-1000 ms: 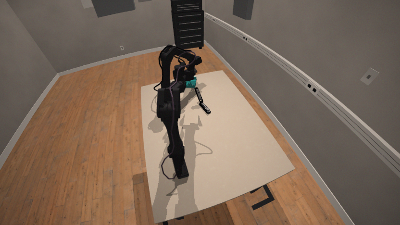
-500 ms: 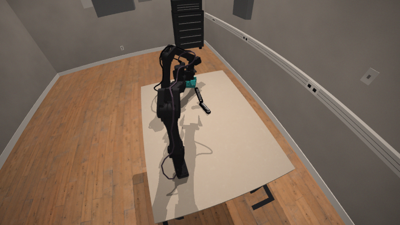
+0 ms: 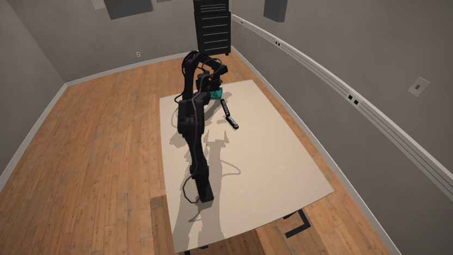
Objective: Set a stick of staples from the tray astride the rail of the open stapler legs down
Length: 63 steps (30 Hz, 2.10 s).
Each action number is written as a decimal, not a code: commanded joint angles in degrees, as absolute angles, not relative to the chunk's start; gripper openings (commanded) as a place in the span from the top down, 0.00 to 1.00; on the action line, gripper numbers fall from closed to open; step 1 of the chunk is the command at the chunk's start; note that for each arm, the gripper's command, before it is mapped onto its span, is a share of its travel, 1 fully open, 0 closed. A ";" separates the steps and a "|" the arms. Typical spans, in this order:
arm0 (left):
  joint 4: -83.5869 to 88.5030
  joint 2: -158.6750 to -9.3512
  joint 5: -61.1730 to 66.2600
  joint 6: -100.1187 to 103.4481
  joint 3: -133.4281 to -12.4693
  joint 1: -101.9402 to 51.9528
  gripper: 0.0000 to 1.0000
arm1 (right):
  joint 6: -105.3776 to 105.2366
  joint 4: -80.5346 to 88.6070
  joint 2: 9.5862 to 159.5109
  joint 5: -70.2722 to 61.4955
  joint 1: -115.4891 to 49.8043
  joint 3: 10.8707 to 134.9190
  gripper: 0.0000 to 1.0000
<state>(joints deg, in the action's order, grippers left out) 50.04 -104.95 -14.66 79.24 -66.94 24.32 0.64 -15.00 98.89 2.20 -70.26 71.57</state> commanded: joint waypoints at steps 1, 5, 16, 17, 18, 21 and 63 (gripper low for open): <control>47.35 -105.39 -14.76 78.46 -65.54 25.08 0.73 | 0.81 -15.40 97.85 2.30 -70.31 71.72 0.00; 46.62 -105.28 -14.76 78.30 -65.22 25.23 0.73 | 0.81 -15.40 97.85 2.30 -70.31 71.72 0.00; 44.33 -106.22 -14.74 77.85 -64.06 25.67 0.73 | 0.81 -15.40 97.85 2.30 -70.31 71.72 0.00; 44.32 -106.22 -14.74 77.86 -64.06 25.67 0.73 | 0.81 -15.40 97.85 2.30 -70.31 71.72 0.00; 44.32 -106.22 -14.74 77.90 -64.06 25.67 0.73 | 0.81 -15.40 97.85 2.30 -70.31 71.72 0.00; 44.32 -106.22 -14.73 77.92 -64.06 25.67 0.73 | 0.81 -15.40 97.85 2.30 -70.31 71.72 0.00; 47.51 -104.95 -14.73 78.90 -66.29 24.82 0.94 | 0.81 -15.40 97.85 2.30 -70.31 71.72 0.00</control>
